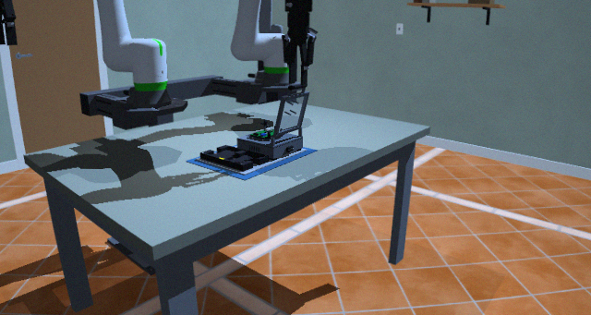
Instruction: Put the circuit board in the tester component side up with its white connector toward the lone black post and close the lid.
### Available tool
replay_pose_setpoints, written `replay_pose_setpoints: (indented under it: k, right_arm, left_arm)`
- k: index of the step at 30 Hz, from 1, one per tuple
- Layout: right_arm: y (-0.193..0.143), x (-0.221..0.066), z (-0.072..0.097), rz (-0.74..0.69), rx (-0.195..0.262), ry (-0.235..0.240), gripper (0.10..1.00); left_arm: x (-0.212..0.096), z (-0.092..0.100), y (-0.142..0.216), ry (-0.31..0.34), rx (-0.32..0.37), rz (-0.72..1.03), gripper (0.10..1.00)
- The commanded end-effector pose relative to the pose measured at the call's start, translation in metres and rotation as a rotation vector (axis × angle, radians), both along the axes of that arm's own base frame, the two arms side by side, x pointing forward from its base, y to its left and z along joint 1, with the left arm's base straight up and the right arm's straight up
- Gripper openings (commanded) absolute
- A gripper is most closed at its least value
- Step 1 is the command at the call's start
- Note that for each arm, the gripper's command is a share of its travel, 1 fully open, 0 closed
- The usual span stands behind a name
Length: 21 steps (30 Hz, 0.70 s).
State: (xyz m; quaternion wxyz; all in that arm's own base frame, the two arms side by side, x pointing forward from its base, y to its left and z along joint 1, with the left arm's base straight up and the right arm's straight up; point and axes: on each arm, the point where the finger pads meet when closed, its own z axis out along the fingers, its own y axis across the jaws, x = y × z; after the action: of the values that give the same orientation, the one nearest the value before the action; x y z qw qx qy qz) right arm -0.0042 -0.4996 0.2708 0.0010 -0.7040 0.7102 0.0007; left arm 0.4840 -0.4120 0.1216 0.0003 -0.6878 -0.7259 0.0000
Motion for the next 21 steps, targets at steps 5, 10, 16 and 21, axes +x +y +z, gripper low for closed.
replay_pose_setpoints:
  k: [5,10,16,21]
  right_arm:
    - [0.0,0.0,0.001,0.0,-0.002,0.0,1.0]
    - [0.0,0.0,0.001,0.0,-0.002,0.0,1.0]
    - [0.0,0.0,0.001,0.0,-0.002,0.0,1.0]
    - [0.0,0.0,0.001,0.0,-0.002,0.0,1.0]
  left_arm:
    - [0.0,-0.008,-0.001,-0.002,-0.002,0.0,0.369]
    - [0.001,-0.014,-0.001,-0.002,-0.002,0.0,0.369]
    - [0.001,-0.017,-0.001,-0.002,-0.002,0.0,0.369]
    - [0.001,-0.017,-0.001,-0.002,-0.002,0.0,0.369]
